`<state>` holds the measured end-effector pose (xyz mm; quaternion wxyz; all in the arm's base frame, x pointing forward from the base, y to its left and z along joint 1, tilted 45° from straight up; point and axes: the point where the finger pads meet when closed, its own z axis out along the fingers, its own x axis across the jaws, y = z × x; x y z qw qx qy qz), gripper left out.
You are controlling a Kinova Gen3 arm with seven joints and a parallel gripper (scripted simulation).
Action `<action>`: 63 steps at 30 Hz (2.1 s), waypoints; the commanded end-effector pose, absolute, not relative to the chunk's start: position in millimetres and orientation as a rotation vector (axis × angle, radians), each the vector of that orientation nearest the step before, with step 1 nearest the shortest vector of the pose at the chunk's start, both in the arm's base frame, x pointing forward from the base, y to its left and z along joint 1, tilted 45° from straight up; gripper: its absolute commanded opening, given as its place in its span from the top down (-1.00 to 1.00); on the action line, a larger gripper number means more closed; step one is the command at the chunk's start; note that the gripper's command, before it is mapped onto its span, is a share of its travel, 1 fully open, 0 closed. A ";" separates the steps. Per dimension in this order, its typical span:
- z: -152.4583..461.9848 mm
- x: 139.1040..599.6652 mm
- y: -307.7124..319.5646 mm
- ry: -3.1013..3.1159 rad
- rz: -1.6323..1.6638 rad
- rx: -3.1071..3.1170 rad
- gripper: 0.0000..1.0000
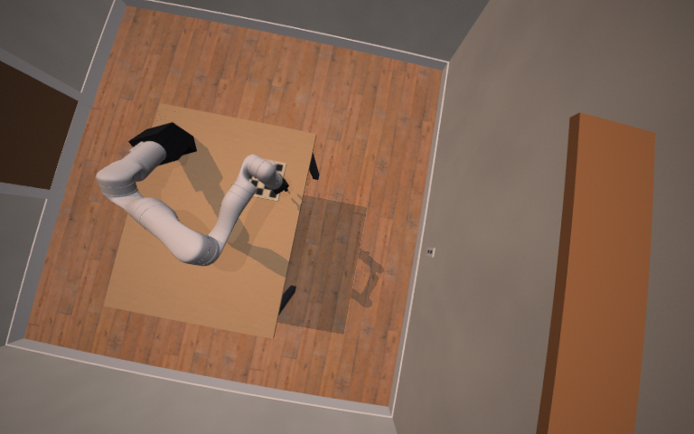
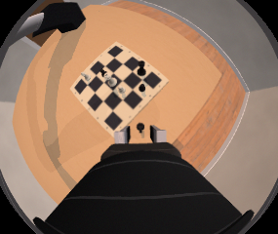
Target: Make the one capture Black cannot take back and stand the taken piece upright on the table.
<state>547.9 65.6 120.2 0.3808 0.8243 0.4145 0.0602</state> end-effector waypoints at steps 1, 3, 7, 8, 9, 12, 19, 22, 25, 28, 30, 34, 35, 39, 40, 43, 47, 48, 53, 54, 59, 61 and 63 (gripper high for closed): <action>123.6 548.4 68.2 1.059 0.162 2.102 -0.45; 123.6 548.4 68.2 1.059 0.162 2.102 -1.00; 123.6 548.4 68.2 1.059 0.162 2.102 -1.00; 123.6 548.4 68.2 1.059 0.162 2.102 -1.00; 123.6 548.4 68.2 1.059 0.162 2.102 -1.00; 123.6 548.4 68.2 1.059 0.162 2.102 -1.00; 123.6 548.4 68.2 1.059 0.162 2.102 -1.00; 123.6 548.4 68.2 1.059 0.162 2.102 -1.00; 122.6 546.5 68.7 1.067 0.158 2.098 -1.00; 112.6 526.4 73.3 1.147 0.118 2.056 -1.00; 101.2 500.7 77.3 1.248 0.067 1.997 -1.00; 81.1 442.4 78.4 1.471 -0.047 1.836 -1.00; 78.2 431.2 77.2 1.514 -0.069 1.800 -1.00; 74.7 416.4 75.1 1.570 -0.099 1.750 -1.00; 74.0 412.9 74.4 1.583 -0.106 1.738 -1.00; 73.6 411.1 74.1 1.590 -0.109 1.731 -0.58; 73.6 411.1 74.1 1.590 -0.109 1.731 -0.58; 73.6 411.1 74.1 1.590 -0.109 1.731 -0.58; 73.6 411.1 74.1 1.590 -0.109 1.731 -0.58; 73.6 411.1 74.1 1.590 -0.109 1.731 -0.58; 73.6 411.1 74.1 1.590 -0.109 1.731 -0.58; 73.6 411.1 74.1 1.590 -0.109 1.731 -0.58; 73.6 411.1 74.1 1.590 -0.109 1.731 -0.58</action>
